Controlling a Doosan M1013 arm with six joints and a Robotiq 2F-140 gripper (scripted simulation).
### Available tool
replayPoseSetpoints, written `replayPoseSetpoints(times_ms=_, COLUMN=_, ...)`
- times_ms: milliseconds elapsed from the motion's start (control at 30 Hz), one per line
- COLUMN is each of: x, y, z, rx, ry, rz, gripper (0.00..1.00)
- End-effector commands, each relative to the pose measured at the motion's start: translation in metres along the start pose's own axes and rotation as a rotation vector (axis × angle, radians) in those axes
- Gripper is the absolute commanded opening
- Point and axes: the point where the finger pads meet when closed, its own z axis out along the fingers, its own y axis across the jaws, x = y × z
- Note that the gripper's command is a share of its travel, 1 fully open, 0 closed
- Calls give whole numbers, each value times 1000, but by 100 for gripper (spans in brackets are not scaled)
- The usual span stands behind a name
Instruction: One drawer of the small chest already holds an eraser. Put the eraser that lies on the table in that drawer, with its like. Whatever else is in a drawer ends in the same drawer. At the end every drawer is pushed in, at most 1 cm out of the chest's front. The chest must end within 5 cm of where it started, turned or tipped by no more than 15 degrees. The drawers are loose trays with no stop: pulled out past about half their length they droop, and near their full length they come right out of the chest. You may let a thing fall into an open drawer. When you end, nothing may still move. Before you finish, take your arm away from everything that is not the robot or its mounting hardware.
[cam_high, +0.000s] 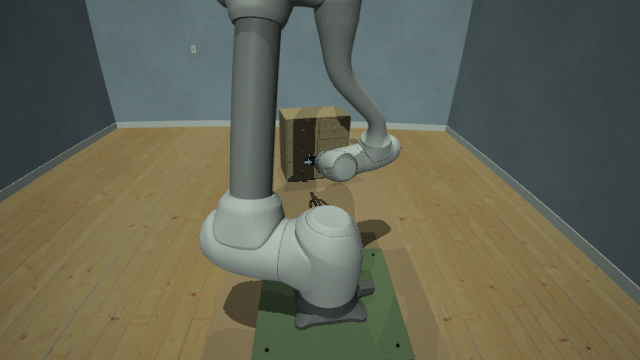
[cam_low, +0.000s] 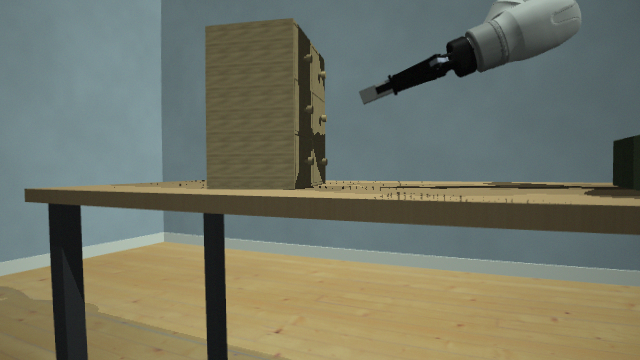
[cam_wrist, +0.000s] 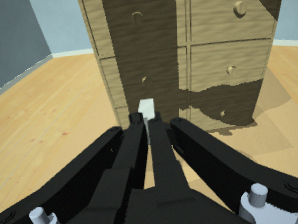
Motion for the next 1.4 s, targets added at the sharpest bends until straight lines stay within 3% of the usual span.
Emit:
replayPoseSetpoints(times_ms=0, x=1, y=0, z=-1, rx=1, ry=-14, rz=0, gripper=0)
replayPoseSetpoints(times_ms=200, x=4, y=0, z=-9, rx=0, ry=-84, rz=0, gripper=0)
replayPoseSetpoints(times_ms=433, x=11, y=0, z=-26, rx=0, ry=-239, rz=0, gripper=0)
replayPoseSetpoints(times_ms=500, x=11, y=0, z=-26, rx=0, ry=-239, rz=0, gripper=0)
replayPoseSetpoints(times_ms=1367, x=30, y=0, z=-67, rx=0, ry=-623, rz=0, gripper=0)
